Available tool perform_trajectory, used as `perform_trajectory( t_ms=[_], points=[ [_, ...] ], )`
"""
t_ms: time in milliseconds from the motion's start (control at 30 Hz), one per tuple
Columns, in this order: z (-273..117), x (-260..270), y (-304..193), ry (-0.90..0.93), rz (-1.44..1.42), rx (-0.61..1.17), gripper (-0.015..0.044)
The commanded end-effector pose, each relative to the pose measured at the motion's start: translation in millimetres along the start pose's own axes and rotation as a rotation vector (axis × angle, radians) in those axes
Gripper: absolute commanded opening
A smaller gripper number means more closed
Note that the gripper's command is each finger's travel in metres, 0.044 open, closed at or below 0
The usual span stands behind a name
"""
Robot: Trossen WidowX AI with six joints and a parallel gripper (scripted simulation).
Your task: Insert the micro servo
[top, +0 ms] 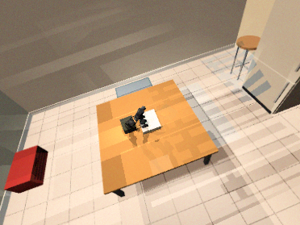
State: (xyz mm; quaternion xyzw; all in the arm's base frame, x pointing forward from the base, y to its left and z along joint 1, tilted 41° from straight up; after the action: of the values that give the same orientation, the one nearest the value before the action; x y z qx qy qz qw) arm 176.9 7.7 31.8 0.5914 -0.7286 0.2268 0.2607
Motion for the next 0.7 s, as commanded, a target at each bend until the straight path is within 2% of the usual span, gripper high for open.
perform_trajectory(
  t_ms=[0,267,500,667],
  points=[
    [3.9,-0.1,0.6,0.003,-0.007,0.004,0.0],
    [11.8,0.0,0.6,0.003,-0.007,0.004,0.0],
    [9.5,-0.3,0.8,0.003,-0.007,0.004,0.0184],
    [-10.2,-0.6,0.9,0.001,-0.007,0.004,0.0188]
  ],
)
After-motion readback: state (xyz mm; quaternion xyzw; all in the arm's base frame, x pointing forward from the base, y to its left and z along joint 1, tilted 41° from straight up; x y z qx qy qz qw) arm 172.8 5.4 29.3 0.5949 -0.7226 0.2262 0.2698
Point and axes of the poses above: the point midway between the two fingers, 35 mm back from their tips, its own z axis out along the fingers, its own x axis across the jaws, y = z × x, the point moved 7 cm from there along -z, back along the fingers
